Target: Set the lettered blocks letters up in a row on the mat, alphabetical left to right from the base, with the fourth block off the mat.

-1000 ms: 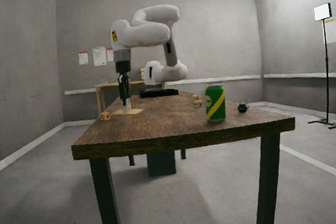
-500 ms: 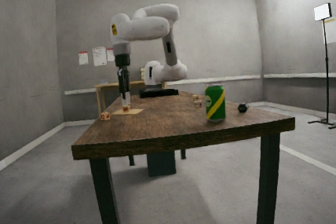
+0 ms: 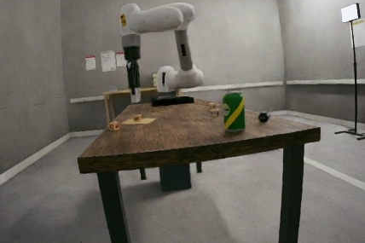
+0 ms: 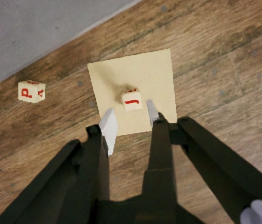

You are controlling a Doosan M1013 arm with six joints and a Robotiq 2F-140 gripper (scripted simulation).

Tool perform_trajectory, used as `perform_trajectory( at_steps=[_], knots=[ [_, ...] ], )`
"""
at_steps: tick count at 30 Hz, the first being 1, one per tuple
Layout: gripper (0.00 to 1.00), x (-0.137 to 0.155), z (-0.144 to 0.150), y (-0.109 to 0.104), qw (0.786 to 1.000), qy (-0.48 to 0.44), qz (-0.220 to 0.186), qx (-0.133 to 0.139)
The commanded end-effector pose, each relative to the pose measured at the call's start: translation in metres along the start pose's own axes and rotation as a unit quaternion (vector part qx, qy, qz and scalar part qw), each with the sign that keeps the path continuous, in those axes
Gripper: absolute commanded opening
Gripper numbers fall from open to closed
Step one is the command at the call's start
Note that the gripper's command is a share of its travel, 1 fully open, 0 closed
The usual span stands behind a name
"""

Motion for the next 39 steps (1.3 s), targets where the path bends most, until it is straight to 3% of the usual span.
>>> perform_trajectory(
  at_steps=[1,2,3,27,39],
  knots=[
    [0.35,0.0,0.0,-0.004,1.0,0.0,0.0,-0.001],
    [0.35,0.0,0.0,-0.004,1.0,0.0,0.0,-0.001],
    [1.0,0.0,0.0,-0.004,1.0,0.0,0.0,-0.001],
    [1.0,0.001,-0.001,-0.004,1.0,-0.005,0.0,-0.001],
    [1.0,0.048,-0.018,-0.003,0.982,-0.19,0.0,-0.001]
  ],
)
Point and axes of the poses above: the point where the finger pads meet when closed, its own y axis out along the fingers, its own z axis across the jaws, x = y × z, the point moved 5 cm from there along -y, back along the fingers, and after that the axes turned 15 degrees about -y, right-handed, at the moved point
